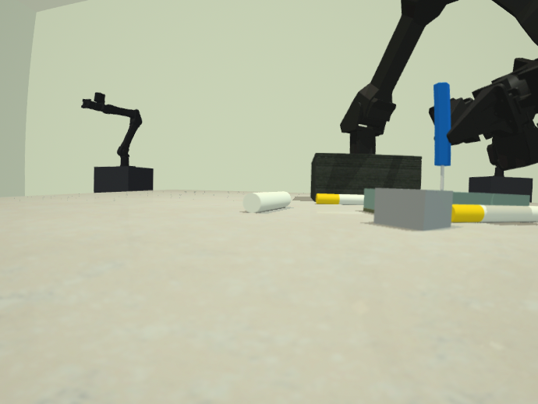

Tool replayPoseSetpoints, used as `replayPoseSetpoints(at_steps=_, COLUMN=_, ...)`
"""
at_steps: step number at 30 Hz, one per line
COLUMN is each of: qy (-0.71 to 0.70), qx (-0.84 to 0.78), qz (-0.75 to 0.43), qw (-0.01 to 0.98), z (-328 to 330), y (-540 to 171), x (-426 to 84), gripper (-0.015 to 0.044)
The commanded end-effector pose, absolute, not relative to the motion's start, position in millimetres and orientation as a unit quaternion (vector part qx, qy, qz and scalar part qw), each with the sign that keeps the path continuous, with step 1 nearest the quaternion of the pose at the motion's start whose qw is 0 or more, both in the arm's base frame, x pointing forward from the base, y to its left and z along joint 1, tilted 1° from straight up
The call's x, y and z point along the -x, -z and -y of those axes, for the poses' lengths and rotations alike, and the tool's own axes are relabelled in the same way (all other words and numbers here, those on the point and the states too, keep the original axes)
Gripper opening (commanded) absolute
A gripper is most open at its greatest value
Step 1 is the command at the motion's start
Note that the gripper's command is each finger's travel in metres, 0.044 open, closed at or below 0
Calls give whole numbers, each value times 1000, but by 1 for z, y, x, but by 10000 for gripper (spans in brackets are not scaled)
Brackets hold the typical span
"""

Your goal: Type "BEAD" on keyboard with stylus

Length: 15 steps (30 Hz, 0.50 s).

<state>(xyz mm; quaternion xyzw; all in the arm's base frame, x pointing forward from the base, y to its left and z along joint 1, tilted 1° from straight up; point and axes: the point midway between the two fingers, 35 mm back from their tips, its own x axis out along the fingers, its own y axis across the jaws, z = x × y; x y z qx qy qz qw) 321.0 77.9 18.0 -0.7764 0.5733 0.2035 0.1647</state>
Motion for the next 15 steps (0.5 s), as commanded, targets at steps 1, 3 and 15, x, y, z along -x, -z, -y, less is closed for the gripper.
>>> replayPoseSetpoints(at_steps=1, qy=-204, qx=778, qz=-572, qw=160, z=-77, y=-15, x=-321, gripper=81)
replayPoseSetpoints(at_steps=3, qy=-204, qx=778, qz=-572, qw=160, z=-77, y=-14, x=-321, gripper=81)
replayPoseSetpoints(at_steps=15, qy=-204, qx=778, qz=-572, qw=160, z=-77, y=-9, x=-321, gripper=81)
